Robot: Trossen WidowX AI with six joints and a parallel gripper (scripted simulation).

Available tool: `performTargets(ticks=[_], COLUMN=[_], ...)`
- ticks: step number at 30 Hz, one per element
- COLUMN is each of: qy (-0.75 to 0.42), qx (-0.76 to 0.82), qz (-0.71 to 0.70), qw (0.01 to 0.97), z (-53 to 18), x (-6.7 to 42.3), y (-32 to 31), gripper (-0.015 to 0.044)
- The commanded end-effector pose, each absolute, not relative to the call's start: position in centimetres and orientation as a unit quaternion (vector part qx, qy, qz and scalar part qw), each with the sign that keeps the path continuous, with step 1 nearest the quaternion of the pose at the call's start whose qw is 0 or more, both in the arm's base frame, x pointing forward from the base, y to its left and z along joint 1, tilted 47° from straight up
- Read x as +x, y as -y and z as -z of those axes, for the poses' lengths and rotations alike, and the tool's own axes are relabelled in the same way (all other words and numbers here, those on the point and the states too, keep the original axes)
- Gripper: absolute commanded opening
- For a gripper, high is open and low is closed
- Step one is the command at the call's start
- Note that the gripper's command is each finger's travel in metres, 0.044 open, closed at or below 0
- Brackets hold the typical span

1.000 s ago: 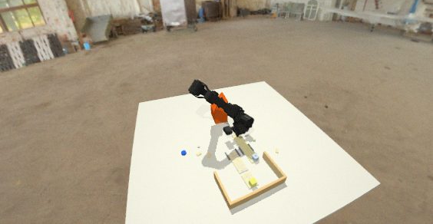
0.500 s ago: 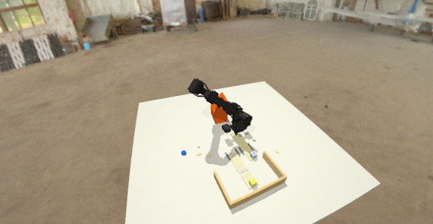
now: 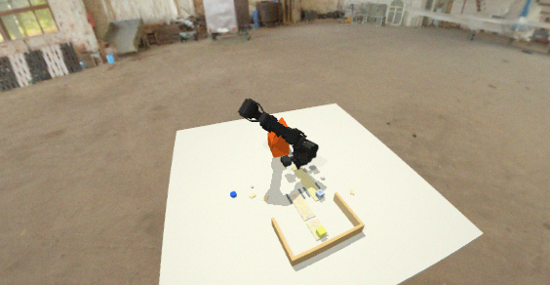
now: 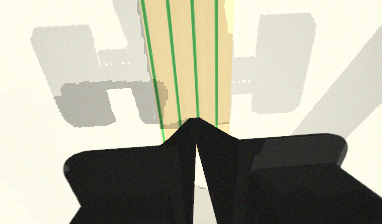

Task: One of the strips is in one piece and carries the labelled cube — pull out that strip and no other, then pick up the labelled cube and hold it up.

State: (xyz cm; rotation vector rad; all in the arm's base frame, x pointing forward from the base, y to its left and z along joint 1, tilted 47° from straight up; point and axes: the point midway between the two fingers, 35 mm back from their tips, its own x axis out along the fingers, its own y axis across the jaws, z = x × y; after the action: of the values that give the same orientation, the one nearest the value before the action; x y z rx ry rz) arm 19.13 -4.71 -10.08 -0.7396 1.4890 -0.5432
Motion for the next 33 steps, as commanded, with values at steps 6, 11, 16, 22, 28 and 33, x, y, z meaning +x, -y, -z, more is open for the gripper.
performTargets(ticks=[6,11,16,22,28,33], qy=[-0.665,-0.665,-0.665,-0.665,-0.665,-0.658], qx=[-0.323,-0.323,-0.323,-0.323,-0.323,-0.323], qz=[0.238,0.238,0.238,0.238,0.238,0.236], qw=[0.63,0.63,0.63,0.63,0.63,0.638], z=[10.2,10.2,10.2,10.2,10.2,9.2], x=[17.9,17.9,17.9,17.9,17.9,19.1], y=[5.1,5.1,5.1,5.1,5.1,3.6], gripper=[0.0,0.0,0.0,0.0,0.0,0.0])
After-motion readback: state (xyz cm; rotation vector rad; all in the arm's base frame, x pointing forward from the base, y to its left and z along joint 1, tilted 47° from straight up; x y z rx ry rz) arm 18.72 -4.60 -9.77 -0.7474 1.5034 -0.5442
